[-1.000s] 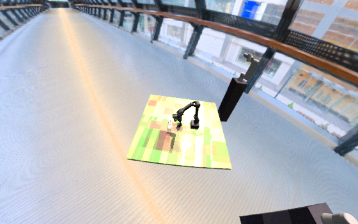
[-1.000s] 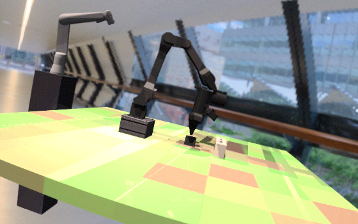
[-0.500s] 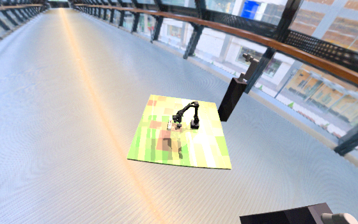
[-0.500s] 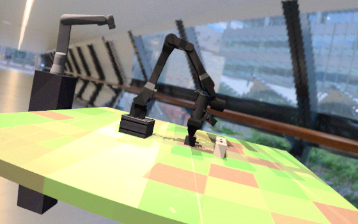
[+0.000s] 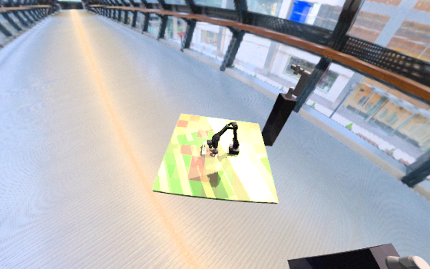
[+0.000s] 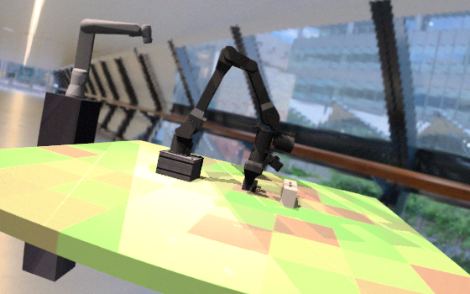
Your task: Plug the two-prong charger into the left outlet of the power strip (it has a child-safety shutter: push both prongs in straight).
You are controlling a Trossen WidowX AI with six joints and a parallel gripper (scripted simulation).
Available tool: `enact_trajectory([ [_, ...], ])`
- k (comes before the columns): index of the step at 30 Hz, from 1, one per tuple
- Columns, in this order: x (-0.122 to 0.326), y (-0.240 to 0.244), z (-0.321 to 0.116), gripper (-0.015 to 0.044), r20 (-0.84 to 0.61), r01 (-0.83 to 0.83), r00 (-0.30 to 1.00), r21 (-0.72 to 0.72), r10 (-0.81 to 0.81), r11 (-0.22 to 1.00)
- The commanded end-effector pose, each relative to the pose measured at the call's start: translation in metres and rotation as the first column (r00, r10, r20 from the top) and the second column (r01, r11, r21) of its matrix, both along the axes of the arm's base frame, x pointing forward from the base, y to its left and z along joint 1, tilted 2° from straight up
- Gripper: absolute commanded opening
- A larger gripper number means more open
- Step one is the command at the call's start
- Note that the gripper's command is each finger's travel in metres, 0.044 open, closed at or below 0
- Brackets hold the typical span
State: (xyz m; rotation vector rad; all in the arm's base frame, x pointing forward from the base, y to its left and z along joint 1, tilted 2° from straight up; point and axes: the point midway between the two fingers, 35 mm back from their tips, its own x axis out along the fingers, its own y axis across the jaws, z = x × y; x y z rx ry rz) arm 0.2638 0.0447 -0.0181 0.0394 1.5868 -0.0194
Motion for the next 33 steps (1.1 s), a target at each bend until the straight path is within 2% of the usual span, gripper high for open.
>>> enact_trajectory([
  [1,0.0,0.0,0.001,0.0361,0.002,0.0,1.0,0.0,0.0,1.0],
  [10,0.0,0.0,0.001,0.0125,0.002,0.0,1.0,0.0,0.0,1.0],
  [16,0.0,0.0,0.001,0.0085,0.002,0.0,1.0,0.0,0.0,1.0],
  [19,0.001,0.0,0.005,0.0006,0.001,0.0,1.0,0.0,0.0,1.0],
  [33,-0.008,0.0,0.056,0.0,0.0,-0.003,1.0,-0.003,0.003,1.0],
])
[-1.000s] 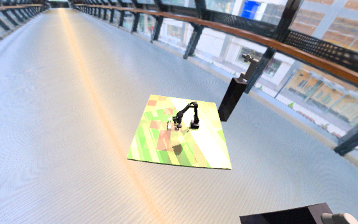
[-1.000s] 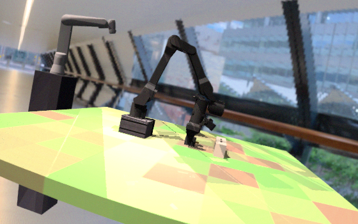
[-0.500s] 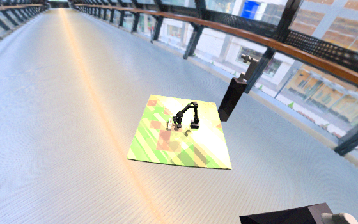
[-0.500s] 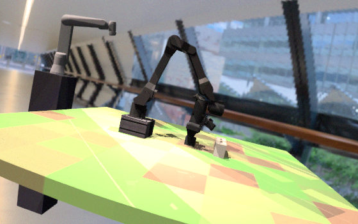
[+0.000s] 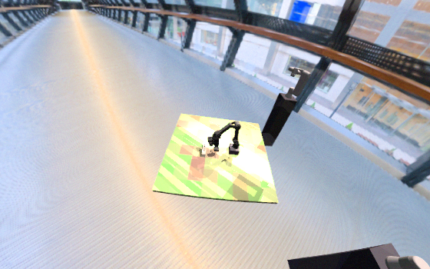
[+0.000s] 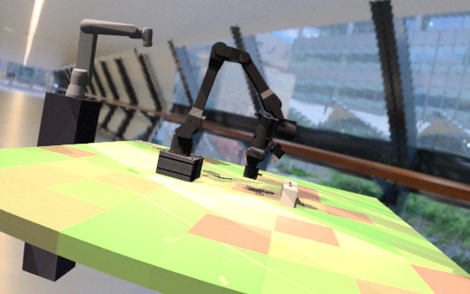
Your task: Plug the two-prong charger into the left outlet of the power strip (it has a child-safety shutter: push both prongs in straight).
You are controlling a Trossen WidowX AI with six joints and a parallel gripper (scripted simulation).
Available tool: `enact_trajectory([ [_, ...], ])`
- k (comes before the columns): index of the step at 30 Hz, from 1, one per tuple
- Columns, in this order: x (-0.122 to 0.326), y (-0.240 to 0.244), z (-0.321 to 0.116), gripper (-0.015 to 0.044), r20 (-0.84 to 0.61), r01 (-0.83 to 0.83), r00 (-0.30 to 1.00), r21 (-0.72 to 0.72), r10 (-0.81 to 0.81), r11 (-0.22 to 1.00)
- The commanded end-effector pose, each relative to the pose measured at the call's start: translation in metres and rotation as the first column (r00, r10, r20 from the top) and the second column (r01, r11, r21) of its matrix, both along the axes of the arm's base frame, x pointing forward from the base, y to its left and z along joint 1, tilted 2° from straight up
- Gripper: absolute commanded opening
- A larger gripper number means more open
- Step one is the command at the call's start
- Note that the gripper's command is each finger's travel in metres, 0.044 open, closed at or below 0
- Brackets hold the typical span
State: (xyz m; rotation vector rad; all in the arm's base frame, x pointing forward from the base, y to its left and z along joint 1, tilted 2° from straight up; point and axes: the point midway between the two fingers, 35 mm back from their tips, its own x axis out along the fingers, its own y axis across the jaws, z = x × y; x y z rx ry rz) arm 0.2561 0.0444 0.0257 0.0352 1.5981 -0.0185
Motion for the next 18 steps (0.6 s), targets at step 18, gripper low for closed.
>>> enact_trajectory([
  [18,0.013,0.014,-0.012,0.0,0.011,0.018,1.0,0.002,-0.018,1.0],
])
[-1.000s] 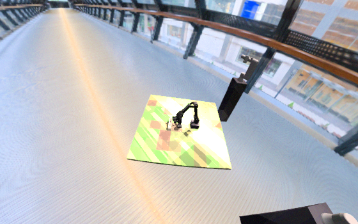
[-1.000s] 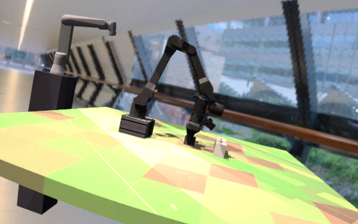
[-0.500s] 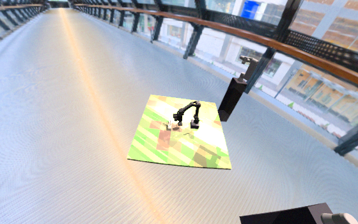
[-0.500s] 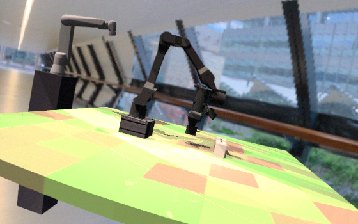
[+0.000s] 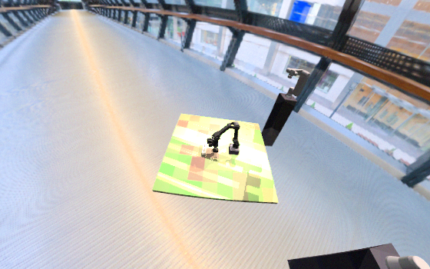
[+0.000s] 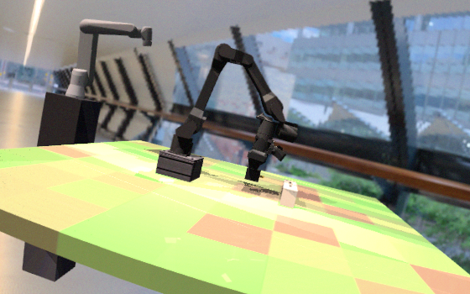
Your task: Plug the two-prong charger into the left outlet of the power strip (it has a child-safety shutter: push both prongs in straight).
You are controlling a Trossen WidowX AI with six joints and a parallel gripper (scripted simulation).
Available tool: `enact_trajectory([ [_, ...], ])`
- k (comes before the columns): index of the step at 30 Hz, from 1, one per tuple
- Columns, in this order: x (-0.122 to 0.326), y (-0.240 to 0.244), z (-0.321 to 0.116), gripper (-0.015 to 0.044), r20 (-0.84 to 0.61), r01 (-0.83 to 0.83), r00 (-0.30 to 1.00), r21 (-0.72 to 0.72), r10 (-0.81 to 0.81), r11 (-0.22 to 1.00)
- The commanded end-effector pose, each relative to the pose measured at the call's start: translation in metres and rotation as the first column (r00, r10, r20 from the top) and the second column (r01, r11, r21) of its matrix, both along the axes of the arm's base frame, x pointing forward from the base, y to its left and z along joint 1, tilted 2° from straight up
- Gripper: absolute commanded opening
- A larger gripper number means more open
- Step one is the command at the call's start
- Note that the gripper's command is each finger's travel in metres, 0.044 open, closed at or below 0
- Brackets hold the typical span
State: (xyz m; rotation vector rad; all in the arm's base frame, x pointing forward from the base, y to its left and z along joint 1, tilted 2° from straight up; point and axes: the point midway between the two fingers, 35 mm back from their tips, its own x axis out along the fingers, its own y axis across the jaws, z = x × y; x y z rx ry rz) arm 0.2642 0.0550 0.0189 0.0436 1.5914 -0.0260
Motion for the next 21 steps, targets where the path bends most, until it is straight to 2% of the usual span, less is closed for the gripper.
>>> enact_trajectory([
  [1,0.005,0.005,-0.007,0.0,0.004,0.009,1.0,0.002,-0.009,1.0],
  [21,0.024,0.012,-0.018,0.0,0.005,0.018,1.0,0.004,-0.018,1.0],
])
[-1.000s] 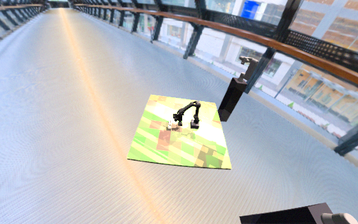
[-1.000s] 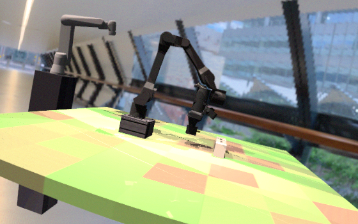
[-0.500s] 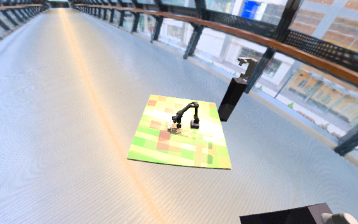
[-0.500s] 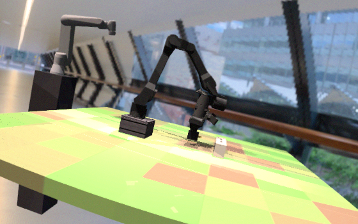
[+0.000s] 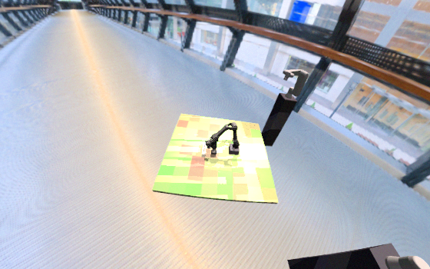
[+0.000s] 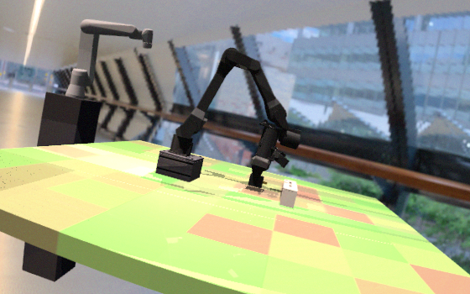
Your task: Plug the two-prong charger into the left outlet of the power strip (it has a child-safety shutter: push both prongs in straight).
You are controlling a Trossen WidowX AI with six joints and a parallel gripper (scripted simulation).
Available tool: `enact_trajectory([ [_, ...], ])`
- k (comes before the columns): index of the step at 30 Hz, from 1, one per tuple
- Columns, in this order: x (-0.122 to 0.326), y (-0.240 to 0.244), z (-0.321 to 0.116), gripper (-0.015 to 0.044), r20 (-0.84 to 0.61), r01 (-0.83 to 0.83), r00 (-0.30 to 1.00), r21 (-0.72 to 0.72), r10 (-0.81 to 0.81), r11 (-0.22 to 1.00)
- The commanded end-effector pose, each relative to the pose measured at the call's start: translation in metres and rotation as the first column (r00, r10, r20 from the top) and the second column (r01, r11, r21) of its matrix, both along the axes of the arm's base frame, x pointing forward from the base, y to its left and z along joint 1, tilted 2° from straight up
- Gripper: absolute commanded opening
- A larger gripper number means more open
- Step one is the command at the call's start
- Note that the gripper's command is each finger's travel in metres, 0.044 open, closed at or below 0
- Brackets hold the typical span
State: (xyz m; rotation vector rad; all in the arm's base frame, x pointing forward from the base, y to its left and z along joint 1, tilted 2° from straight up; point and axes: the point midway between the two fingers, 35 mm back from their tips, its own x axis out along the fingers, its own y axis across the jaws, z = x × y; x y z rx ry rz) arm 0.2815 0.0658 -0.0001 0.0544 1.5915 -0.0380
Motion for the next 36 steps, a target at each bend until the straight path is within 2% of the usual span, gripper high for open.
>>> enact_trajectory([
  [1,0.008,0.001,0.001,0.0,0.006,0.003,1.0,0.004,-0.003,1.0],
  [36,0.047,0.003,-0.004,0.0,0.009,0.008,1.0,0.005,-0.008,1.0],
])
